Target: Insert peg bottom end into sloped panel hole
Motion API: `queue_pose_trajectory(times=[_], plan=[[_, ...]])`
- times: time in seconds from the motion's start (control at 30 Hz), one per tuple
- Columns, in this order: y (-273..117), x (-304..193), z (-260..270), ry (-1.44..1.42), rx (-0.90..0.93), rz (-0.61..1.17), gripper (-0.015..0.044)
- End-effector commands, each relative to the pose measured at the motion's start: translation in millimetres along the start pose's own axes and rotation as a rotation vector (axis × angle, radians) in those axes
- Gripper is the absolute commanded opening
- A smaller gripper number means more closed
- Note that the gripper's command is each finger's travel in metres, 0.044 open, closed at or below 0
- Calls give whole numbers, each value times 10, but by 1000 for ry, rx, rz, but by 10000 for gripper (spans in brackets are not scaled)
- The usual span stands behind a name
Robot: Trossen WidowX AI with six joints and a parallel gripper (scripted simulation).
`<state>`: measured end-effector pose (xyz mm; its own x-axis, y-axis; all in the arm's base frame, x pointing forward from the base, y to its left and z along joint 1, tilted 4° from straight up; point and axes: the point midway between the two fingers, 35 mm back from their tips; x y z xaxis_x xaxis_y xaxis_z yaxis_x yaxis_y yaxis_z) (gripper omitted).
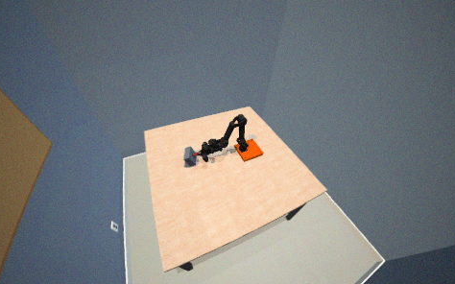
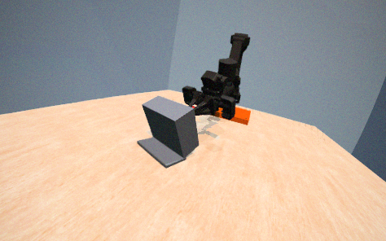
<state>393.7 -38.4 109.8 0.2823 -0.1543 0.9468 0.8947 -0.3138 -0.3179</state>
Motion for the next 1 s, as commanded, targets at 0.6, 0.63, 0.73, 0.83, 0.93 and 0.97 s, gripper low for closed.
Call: queue_pose_trajectory(times=[0.6, 0.63, 0.73, 0.83, 0.93, 0.97], plan=[[132, 1, 11, -4, 4, -1, 0], [138, 1, 11, -4, 4, -1, 0], [154, 2, 11, -4, 4, -1, 0], [168, 4, 13, -4, 4, -1, 0], [179, 6, 15, -4, 4, -1, 0], [183, 7, 15, -4, 4, -1, 0]])
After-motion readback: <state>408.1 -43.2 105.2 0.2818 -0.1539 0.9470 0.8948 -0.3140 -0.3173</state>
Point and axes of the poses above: the point midway between the two fingers, 35 mm back from their tips, its own y axis out along the fingers, its own z axis across the jaws, x = y × z, and after that the axes turned 1 degree about y, right-handed
